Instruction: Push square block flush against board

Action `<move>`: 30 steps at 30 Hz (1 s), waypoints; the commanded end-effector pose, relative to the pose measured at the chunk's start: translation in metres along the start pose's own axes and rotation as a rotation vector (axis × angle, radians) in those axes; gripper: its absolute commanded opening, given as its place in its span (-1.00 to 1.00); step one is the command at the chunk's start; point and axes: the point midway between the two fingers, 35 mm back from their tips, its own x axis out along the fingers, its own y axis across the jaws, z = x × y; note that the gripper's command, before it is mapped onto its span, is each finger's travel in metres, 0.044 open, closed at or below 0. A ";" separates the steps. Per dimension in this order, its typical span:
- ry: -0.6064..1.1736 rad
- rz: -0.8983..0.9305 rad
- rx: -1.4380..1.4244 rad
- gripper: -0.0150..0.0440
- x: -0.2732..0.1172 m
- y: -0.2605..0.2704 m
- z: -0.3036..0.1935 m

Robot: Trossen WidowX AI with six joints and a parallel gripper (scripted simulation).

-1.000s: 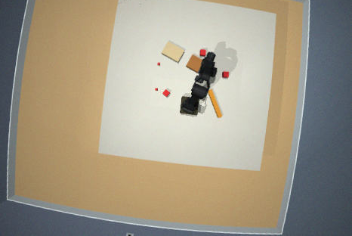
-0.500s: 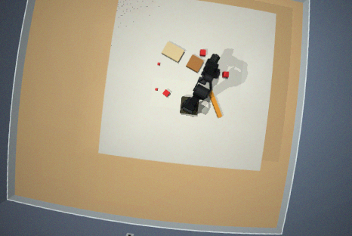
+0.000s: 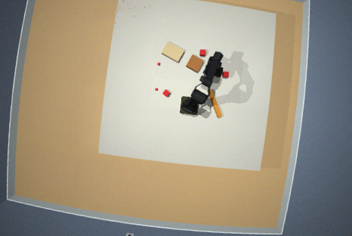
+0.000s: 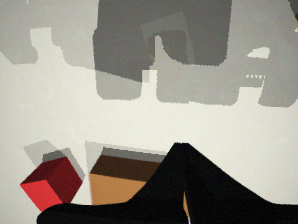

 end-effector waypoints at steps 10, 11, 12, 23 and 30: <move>0.010 0.011 -0.315 -0.49 -0.002 0.018 -0.058; 0.013 0.014 -0.344 -0.49 -0.002 0.019 -0.065; 0.015 0.018 -0.372 -0.49 -0.002 0.020 -0.072; 0.027 0.027 -0.669 -0.49 -0.003 0.023 -0.137; 0.029 0.021 -0.911 -0.49 -0.005 0.016 -0.188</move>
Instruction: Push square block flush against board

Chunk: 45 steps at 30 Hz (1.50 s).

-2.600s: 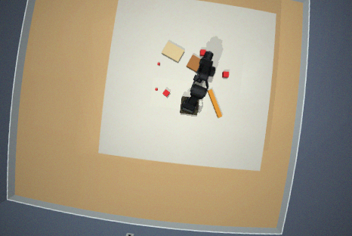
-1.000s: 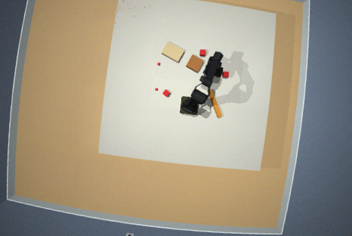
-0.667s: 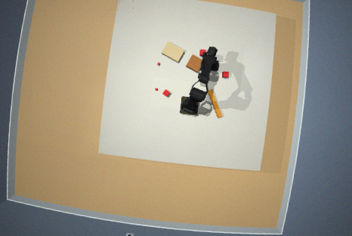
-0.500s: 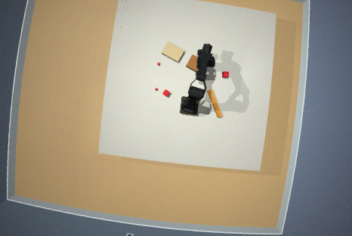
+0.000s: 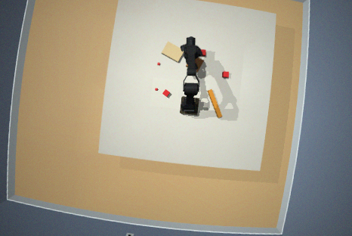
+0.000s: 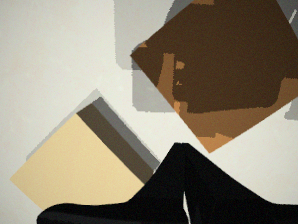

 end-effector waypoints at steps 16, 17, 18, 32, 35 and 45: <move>0.035 -0.026 -0.670 -0.49 0.003 0.058 -0.134; 0.036 -0.027 -0.687 -0.49 0.003 0.059 -0.138; 0.036 -0.027 -0.693 -0.49 0.003 0.059 -0.139; 0.036 -0.027 -0.693 -0.49 0.058 0.057 -0.141; 0.036 -0.027 -0.693 -0.49 0.058 0.058 -0.140; 0.035 -0.026 -0.693 -0.49 0.058 0.067 -0.130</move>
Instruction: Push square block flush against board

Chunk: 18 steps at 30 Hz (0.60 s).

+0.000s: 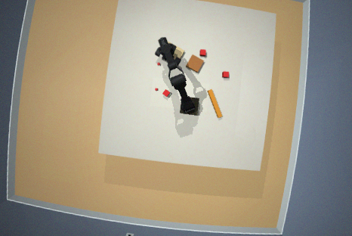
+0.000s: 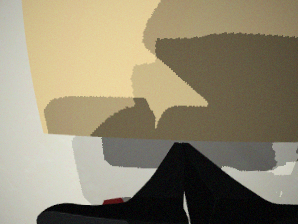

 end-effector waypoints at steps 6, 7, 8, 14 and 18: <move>0.008 -0.008 -0.004 -0.49 0.004 -0.001 0.013; 0.008 -0.008 -0.004 -0.49 0.004 -0.002 0.014; 0.008 -0.008 -0.004 -0.49 0.004 -0.002 0.016; 0.007 -0.008 -0.004 -0.49 0.004 -0.001 0.019; 0.008 -0.008 -0.004 -0.49 0.004 -0.001 0.013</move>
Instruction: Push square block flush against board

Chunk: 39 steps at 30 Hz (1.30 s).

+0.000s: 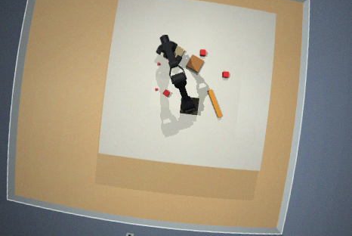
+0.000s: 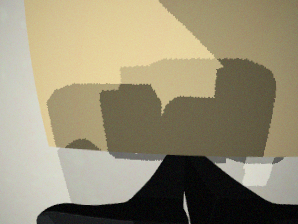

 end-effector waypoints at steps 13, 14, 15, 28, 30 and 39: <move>0.006 -0.009 -0.002 -0.49 0.004 0.001 -0.025; 0.006 -0.009 -0.002 -0.49 0.004 0.001 -0.027; 0.006 -0.009 -0.002 -0.49 0.004 0.001 -0.029; 0.008 -0.009 -0.002 -0.49 0.004 0.001 -0.049; 0.007 -0.011 -0.006 -0.49 -0.007 0.002 -0.043; 0.007 -0.009 -0.002 -0.49 -0.051 0.001 -0.043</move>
